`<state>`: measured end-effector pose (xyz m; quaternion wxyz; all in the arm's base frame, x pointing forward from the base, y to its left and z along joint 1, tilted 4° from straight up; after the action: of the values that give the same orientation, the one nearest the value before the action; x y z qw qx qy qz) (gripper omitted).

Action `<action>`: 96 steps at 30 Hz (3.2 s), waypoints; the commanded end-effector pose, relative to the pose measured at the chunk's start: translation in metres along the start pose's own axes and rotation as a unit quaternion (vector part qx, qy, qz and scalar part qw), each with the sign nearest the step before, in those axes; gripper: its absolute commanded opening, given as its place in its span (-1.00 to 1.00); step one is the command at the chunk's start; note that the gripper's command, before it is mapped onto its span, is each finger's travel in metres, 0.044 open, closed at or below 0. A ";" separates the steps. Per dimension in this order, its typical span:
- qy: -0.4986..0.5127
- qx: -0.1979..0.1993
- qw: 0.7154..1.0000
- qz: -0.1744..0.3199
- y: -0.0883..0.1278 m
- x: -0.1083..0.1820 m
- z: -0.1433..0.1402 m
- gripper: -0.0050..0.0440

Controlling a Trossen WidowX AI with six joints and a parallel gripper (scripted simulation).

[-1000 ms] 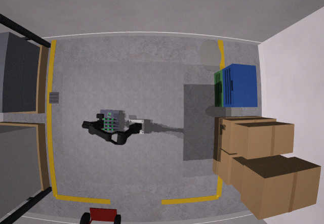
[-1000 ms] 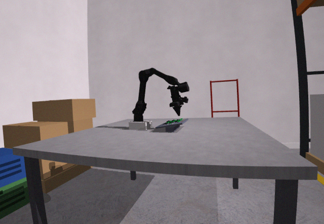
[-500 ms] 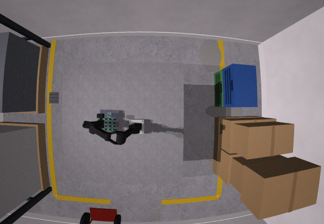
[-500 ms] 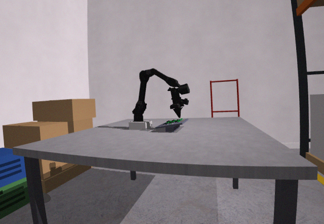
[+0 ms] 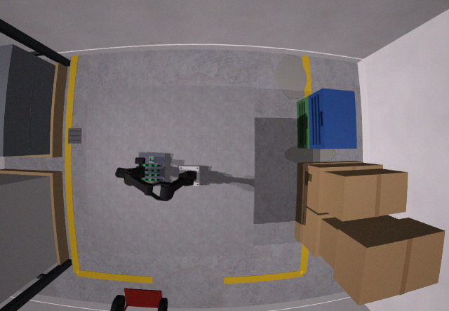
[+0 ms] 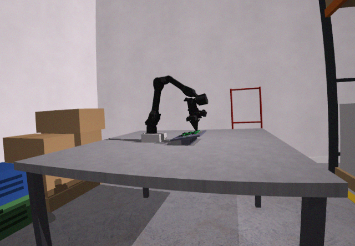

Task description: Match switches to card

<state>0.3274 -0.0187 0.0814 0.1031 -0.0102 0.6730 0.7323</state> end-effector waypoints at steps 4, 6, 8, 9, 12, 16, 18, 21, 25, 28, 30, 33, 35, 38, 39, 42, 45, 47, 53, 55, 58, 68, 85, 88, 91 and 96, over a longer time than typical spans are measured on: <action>-0.002 0.002 1.000 0.002 -0.001 0.001 0.000 -0.80; -0.002 0.002 1.000 0.002 -0.001 0.001 0.000 -0.80; -0.002 0.002 1.000 0.002 -0.001 0.001 0.000 -0.80; -0.002 0.002 1.000 0.002 -0.001 0.001 0.000 -0.80; -0.002 0.002 1.000 0.002 -0.001 0.001 0.000 -0.80; -0.002 0.002 1.000 0.002 -0.002 0.001 0.000 -0.80; -0.002 0.002 1.000 0.002 -0.002 0.001 0.000 -0.80; -0.002 0.002 1.000 0.002 -0.002 0.001 0.000 -0.80; -0.002 0.002 1.000 0.002 -0.003 0.001 0.000 -0.80; -0.002 0.002 1.000 0.002 -0.003 0.001 0.000 -0.80; -0.002 0.002 1.000 0.002 -0.003 0.001 0.000 -0.80; -0.002 0.002 1.000 0.002 -0.004 0.001 0.000 -0.80; -0.002 0.002 1.000 0.002 -0.004 0.001 0.000 -0.80; -0.002 0.002 1.000 0.002 -0.004 0.001 0.000 -0.80; -0.002 0.002 1.000 0.002 -0.004 0.001 0.000 -0.80; -0.002 0.002 1.000 0.002 -0.005 0.001 0.000 -0.80; -0.002 0.002 1.000 0.002 -0.005 0.001 0.000 -0.80; -0.002 0.002 1.000 0.002 -0.005 0.001 0.000 -0.80; -0.002 0.002 1.000 0.002 -0.006 0.001 0.000 -0.80; -0.002 0.002 1.000 0.002 -0.006 0.001 0.000 -0.80; -0.002 0.002 1.000 0.002 -0.007 0.001 0.000 -0.80; -0.002 0.002 1.000 0.002 -0.008 0.001 0.000 -0.80; -0.002 0.000 1.000 -0.011 0.057 0.017 -0.037 -0.80; -0.002 -0.001 1.000 -0.014 0.049 0.017 -0.037 -0.80; -0.002 -0.002 1.000 -0.024 0.024 0.018 -0.037 -0.80; -0.002 -0.002 1.000 -0.024 0.022 0.018 -0.037 -0.80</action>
<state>0.3024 -0.0553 0.1017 0.1230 -0.0253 0.6721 0.7297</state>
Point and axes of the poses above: the point midway between the two fingers, 35 mm back from their tips, its own y axis back along the fingers, its own z axis across the jaws, x = y × z, the point moved 2 cm from there along y, back along the fingers, and after that the axes turned 9 degrees about -y, right-handed, at the moved point
